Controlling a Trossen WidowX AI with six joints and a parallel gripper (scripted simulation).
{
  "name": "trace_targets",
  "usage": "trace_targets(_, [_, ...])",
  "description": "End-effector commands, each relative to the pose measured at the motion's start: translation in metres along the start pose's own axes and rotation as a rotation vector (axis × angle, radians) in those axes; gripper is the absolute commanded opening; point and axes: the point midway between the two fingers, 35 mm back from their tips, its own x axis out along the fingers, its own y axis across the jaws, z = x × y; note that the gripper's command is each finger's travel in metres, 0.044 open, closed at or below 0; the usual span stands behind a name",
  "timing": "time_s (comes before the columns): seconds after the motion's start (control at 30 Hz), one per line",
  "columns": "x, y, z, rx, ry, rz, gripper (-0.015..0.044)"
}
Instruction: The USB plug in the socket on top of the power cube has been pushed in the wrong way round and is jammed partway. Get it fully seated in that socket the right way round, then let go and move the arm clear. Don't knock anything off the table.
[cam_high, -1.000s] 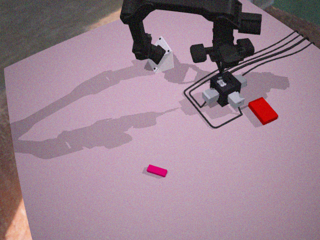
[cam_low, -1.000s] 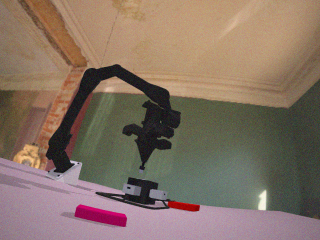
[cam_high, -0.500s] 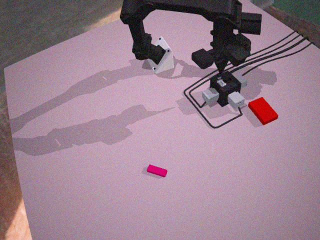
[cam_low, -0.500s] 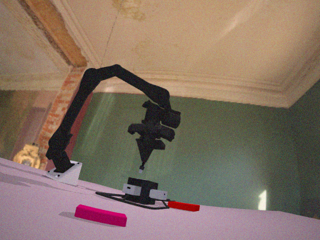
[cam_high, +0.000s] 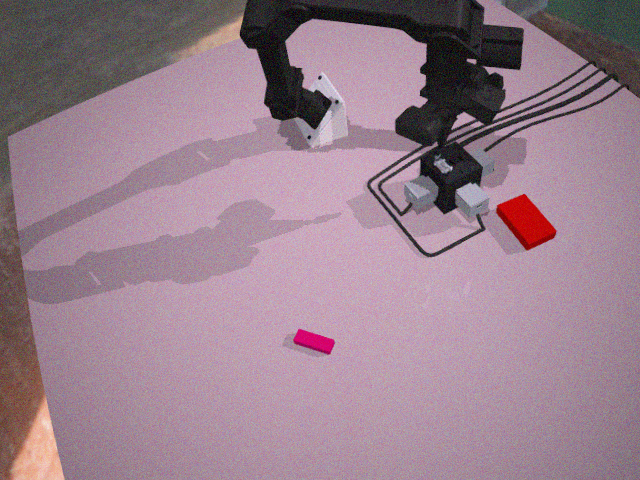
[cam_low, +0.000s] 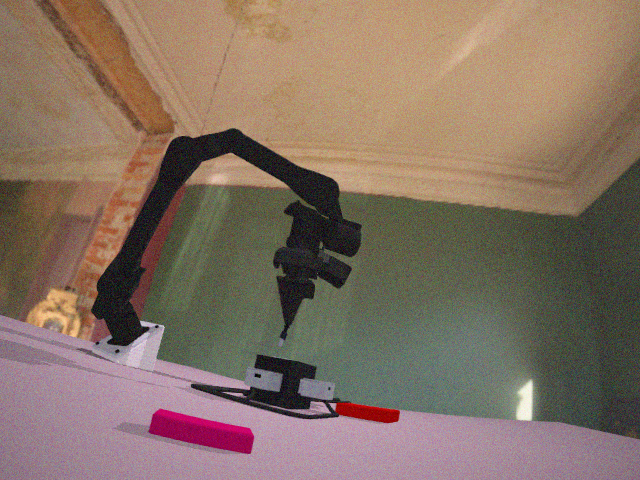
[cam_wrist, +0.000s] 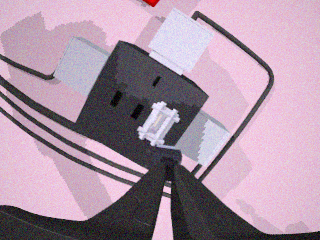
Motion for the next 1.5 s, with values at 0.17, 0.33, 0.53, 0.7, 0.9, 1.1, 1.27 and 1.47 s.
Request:
trace_targets(0.17, [0.0004, 0.0001, 0.0, -0.228, 0.0, 0.001, 0.0])
trace_targets(0.33, [0.0004, 0.0001, 0.0, -0.359, 0.0, 0.001, 0.0])
trace_targets(0.53, [0.0004, 0.0001, 0.0, -0.516, 0.0, 0.001, 0.0])
trace_targets(0.7, [0.0004, 0.0001, 0.0, -0.647, 0.0, 0.001, 0.0])
trace_targets(0.9, [0.0004, 0.0001, 0.0, -0.804, 0.0, 0.001, 0.0])
trace_targets(1.1, [0.0004, 0.0001, 0.0, -0.961, 0.0, 0.001, 0.0])
trace_targets(1.27, [0.0004, 0.0001, 0.0, -1.092, -0.001, 0.001, 0.0])
trace_targets(1.47, [0.0004, 0.0001, 0.0, -1.157, -0.001, 0.001, 0.0])
